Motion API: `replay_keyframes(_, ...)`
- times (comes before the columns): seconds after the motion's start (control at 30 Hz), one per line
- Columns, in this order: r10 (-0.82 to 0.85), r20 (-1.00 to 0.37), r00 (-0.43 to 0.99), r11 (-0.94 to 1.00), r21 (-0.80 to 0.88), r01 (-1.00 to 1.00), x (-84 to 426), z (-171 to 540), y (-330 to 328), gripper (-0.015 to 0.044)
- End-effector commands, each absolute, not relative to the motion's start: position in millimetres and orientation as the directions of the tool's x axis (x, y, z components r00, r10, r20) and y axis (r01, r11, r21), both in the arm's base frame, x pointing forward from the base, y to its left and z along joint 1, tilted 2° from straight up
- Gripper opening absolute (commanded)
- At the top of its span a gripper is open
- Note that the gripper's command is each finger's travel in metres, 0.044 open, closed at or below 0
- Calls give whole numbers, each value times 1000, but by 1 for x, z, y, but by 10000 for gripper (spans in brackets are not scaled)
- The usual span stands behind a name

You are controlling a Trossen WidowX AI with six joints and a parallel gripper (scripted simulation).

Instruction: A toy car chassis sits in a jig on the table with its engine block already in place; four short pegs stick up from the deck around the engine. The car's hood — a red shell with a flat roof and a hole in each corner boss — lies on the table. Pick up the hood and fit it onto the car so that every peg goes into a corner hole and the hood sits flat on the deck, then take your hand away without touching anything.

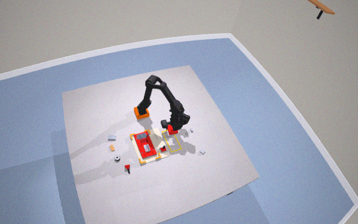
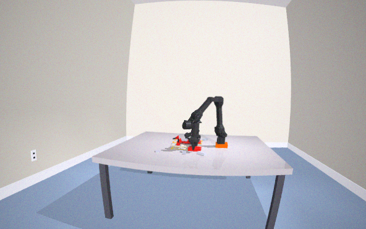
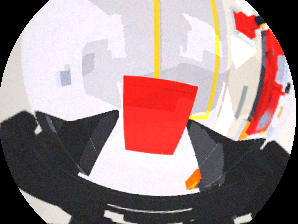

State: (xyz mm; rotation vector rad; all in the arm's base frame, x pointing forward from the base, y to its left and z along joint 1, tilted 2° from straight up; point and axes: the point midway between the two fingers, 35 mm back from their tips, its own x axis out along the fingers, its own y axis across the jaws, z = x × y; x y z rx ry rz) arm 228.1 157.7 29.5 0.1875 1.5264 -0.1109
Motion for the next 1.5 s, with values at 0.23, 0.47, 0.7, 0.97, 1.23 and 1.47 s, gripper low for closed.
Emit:
replay_keyframes(0.23, 44, -998, 42, 981, 52, 189, 228, 29, 158, 341)
replay_keyframes(0.47, 44, -998, 42, 981, 52, 189, 228, 29, 158, 295)
replay_keyframes(0.7, 45, -998, 42, 981, 52, 189, 228, 35, 157, 111)
replay_keyframes(0.97, 45, -998, 42, 981, 52, 189, 227, 52, 157, 0)
replay_keyframes(1.23, 45, -998, 42, 981, 52, 189, 226, 76, 156, 0)
replay_keyframes(1.47, 45, -998, 43, 981, 52, 189, 226, 99, 155, 0)
